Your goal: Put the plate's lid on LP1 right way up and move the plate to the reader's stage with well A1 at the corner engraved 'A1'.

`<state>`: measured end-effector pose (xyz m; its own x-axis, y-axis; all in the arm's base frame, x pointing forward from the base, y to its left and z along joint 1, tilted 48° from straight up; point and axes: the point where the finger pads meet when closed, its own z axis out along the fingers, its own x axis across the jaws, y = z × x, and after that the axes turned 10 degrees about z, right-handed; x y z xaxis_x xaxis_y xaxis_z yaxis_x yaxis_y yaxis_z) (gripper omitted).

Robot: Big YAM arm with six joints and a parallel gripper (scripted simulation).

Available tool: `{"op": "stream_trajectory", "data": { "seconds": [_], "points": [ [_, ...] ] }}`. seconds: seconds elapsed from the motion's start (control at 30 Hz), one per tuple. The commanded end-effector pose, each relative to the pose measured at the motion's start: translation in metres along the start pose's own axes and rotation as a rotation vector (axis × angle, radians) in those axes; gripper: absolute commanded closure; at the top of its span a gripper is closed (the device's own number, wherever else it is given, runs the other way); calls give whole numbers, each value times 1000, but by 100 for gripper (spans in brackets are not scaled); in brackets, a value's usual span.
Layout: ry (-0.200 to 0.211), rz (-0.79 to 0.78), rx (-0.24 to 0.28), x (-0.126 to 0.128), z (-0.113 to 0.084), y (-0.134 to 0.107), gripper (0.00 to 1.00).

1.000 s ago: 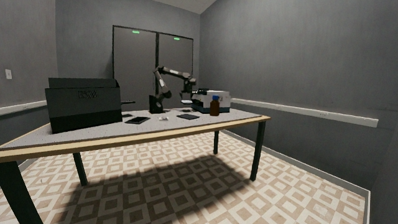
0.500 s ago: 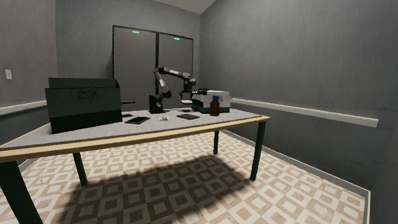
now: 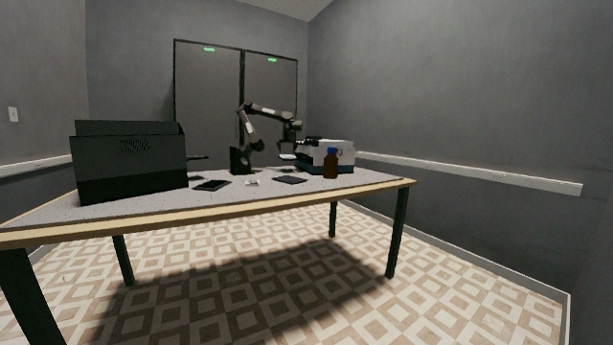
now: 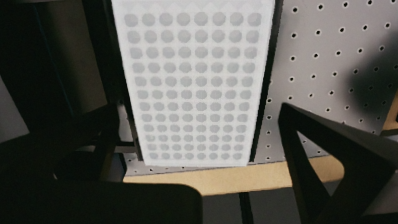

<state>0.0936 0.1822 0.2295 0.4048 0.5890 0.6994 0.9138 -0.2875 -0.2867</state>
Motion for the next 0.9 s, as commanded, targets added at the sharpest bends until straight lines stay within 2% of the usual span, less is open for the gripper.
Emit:
{"op": "stream_trajectory", "data": {
  "seconds": [0.0, 0.47, 0.5, 0.73, 0.8, 0.87],
  "points": [
    [28, -29, -14, 19, -16, -3, 0],
    [29, -30, -14, 19, -20, -3, 0],
    [6, -32, -17, 18, -27, -2, 0],
    [39, -28, -7, 28, -64, -5, 0],
    [50, -21, -3, 31, -71, -7, 0],
    [37, -30, -4, 27, -70, -5, 0]
  ]
}}
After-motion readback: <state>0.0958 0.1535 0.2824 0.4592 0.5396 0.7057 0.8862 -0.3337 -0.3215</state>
